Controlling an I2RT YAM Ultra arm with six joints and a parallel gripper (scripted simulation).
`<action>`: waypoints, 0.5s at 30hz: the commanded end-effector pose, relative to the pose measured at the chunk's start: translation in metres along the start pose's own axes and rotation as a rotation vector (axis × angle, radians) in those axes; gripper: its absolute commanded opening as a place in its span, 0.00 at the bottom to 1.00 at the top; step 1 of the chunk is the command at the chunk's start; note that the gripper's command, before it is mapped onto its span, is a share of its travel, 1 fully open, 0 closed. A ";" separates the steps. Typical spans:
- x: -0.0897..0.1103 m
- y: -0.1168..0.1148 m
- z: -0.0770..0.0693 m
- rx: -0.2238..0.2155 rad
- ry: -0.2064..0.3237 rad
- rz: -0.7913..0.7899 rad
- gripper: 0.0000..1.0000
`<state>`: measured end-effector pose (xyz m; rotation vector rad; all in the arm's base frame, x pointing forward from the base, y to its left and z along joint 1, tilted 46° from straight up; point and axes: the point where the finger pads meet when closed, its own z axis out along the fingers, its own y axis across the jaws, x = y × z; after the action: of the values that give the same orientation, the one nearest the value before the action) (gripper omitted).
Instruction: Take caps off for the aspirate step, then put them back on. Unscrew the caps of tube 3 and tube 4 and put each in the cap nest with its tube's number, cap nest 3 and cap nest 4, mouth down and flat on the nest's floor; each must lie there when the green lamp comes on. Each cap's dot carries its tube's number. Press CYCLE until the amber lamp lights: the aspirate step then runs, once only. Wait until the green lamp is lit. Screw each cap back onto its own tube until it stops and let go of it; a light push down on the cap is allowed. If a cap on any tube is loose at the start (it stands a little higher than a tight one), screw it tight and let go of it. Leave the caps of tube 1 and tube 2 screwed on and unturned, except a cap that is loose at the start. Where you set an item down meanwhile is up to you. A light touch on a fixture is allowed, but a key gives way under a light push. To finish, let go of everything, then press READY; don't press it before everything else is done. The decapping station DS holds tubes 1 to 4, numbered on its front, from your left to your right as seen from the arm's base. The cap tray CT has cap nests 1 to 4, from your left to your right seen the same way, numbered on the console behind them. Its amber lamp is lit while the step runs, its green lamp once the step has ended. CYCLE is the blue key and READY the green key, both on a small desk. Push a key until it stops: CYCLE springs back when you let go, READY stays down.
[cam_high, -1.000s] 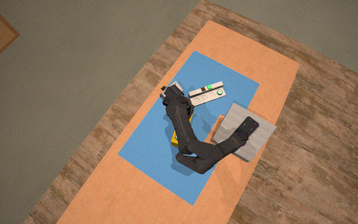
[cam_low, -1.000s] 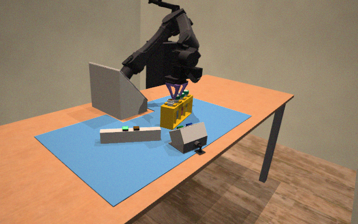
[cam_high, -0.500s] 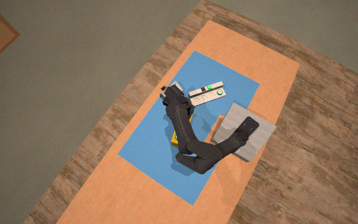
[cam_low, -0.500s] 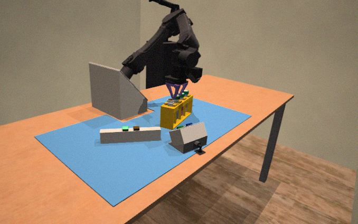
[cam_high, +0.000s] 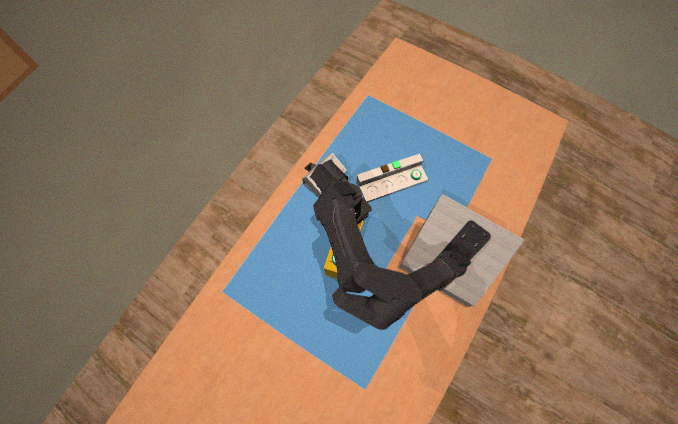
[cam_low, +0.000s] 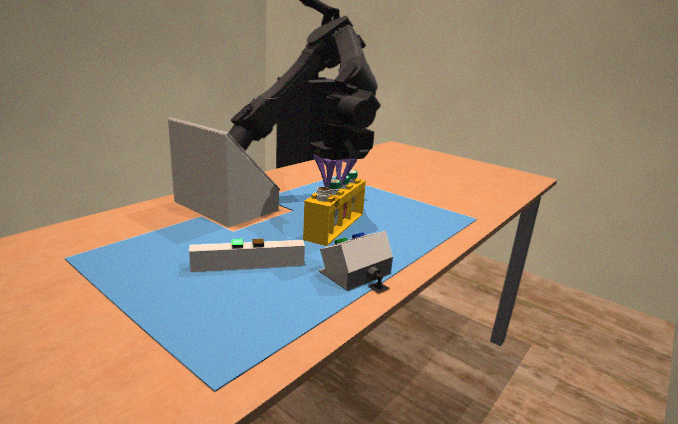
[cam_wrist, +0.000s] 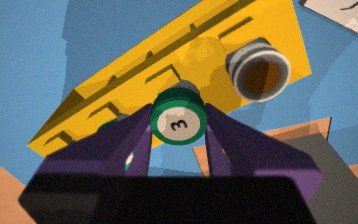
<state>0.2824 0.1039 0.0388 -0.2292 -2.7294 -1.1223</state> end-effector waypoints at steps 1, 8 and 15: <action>-0.004 -0.001 -0.004 -0.005 -0.016 0.172 0.00; -0.004 -0.001 -0.004 -0.006 -0.015 0.338 0.00; -0.004 -0.001 -0.004 -0.007 -0.015 0.391 0.00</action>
<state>0.2825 0.1041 0.0388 -0.6824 -2.5476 -1.0202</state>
